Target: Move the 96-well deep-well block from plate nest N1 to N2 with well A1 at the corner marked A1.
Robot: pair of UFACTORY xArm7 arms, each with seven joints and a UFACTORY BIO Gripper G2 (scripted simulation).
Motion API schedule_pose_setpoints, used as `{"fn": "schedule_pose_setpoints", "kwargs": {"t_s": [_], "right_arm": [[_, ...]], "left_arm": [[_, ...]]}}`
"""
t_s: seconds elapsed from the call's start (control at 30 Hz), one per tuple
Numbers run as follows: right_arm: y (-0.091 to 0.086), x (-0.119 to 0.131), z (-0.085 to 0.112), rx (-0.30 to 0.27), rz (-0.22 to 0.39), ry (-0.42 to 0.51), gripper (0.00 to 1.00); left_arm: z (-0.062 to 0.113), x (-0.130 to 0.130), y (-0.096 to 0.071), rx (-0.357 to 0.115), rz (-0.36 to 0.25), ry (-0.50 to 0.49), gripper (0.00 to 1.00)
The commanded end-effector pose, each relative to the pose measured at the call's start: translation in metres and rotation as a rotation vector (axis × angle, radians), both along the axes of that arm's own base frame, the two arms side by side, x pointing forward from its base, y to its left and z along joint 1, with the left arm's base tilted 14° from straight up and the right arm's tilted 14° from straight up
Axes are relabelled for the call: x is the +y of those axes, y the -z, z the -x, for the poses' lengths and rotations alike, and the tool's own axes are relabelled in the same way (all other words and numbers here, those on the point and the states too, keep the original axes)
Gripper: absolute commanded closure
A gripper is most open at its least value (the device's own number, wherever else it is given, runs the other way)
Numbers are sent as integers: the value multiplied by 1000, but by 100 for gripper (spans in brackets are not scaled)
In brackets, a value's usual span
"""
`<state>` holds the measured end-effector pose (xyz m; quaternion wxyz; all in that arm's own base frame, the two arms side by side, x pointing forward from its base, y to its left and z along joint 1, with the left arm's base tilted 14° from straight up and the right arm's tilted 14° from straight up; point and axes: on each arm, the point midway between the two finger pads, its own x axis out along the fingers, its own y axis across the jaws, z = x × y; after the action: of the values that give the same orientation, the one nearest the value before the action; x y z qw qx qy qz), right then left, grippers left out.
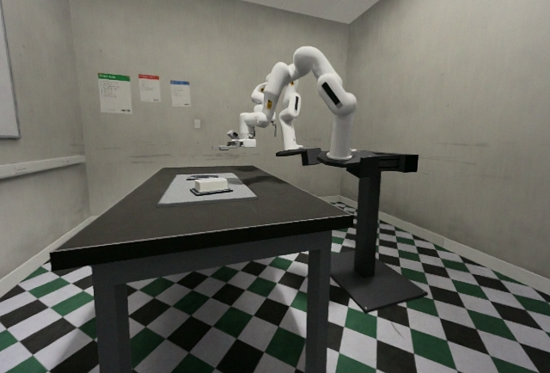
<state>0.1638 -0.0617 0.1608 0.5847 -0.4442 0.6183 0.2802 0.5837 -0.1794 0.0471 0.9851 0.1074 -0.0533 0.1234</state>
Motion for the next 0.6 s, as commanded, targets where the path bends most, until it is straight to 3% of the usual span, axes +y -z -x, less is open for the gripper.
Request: {"fn": "schedule_pose_setpoints", "kwargs": {"t_s": [0.0, 0.57], "right_arm": [[-1, 0, -1, -2, 0, 0, 0], [-1, 0, -1, -2, 0, 0, 0]], "left_arm": [[-9, 13, 7, -6, 6, 4, 63], [-36, 75, 40, -6, 6, 4, 63]]}}
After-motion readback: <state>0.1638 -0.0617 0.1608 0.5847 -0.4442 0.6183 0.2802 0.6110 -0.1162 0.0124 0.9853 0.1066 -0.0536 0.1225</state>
